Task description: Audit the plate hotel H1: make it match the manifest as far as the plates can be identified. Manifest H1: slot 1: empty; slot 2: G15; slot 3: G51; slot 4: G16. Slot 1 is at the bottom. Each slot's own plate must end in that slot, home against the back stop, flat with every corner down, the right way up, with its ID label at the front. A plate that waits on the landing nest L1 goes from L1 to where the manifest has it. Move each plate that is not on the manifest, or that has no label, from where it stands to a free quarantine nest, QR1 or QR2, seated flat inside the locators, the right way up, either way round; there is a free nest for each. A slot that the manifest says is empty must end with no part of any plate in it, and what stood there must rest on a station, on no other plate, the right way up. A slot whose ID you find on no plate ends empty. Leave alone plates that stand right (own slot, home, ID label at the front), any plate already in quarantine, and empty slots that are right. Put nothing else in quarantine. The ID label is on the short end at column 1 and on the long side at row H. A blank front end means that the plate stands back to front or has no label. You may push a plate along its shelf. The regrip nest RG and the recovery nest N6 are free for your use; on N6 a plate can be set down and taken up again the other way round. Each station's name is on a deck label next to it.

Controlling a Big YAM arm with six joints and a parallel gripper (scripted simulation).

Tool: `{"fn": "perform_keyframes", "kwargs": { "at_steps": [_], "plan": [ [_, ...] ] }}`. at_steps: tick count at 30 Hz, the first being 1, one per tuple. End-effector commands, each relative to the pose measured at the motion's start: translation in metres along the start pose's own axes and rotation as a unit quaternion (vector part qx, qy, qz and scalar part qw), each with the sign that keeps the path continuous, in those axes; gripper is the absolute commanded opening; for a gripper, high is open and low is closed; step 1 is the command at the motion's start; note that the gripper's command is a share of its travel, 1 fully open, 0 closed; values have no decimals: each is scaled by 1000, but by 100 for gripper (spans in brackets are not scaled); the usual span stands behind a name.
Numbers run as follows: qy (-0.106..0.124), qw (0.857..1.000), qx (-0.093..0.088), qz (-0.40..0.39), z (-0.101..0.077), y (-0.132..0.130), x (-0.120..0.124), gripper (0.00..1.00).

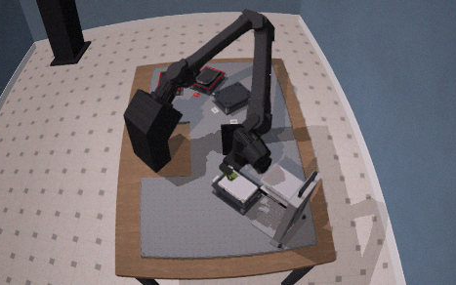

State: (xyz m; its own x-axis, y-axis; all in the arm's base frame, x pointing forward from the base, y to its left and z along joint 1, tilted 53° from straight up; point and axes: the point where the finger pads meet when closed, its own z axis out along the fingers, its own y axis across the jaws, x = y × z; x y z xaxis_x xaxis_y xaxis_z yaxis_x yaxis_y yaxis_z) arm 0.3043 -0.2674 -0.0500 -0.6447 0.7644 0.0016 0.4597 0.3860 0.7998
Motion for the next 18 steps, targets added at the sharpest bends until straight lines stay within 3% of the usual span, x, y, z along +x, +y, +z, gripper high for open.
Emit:
{"fn": "perform_keyframes", "kwargs": {
  "at_steps": [1,10,11,13,16,17,18],
  "plan": [
    [-10,1000,1,5,2,3,-7,100],
    [-5,1000,0,11,36,-1,-4,100],
    [-6,1000,1,10,37,-1,-5,100],
    [-35,999,3,5,14,-1,-21,100],
    [-35,999,3,5,14,-1,-21,100],
    [-19,1000,2,4,24,0,-14,100],
    [-19,1000,2,4,24,0,-14,100]
  ]
}}
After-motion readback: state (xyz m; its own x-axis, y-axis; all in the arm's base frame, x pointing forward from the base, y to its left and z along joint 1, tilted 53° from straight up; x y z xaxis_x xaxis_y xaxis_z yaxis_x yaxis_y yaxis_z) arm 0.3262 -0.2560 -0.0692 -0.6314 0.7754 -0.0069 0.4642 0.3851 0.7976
